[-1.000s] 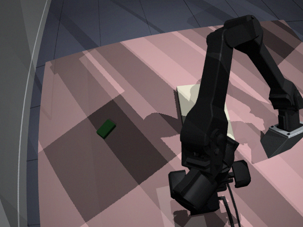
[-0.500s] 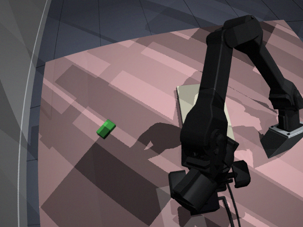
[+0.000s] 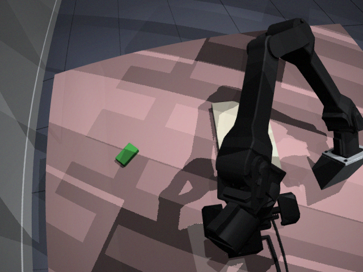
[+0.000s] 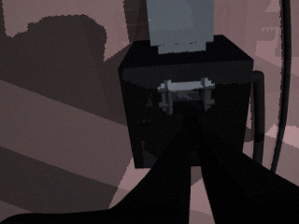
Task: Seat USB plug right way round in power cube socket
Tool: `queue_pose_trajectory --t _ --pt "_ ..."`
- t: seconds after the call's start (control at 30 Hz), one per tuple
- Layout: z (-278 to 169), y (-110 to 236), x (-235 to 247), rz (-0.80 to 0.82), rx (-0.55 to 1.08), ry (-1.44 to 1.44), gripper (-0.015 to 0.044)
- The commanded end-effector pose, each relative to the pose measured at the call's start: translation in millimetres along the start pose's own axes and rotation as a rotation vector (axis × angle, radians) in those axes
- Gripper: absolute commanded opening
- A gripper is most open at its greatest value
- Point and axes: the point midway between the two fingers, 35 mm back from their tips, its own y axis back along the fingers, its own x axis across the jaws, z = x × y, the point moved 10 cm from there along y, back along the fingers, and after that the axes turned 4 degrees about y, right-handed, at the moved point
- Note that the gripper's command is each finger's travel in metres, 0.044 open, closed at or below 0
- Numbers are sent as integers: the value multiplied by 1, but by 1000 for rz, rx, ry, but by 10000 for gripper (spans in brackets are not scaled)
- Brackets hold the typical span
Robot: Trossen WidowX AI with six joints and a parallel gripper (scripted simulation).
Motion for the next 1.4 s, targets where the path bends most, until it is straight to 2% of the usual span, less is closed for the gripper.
queue_pose_trajectory --t 0.0,1.37 --pt "0 -1 0 -1 -1 3 0" --pt "0 -6 0 -1 -2 3 0"
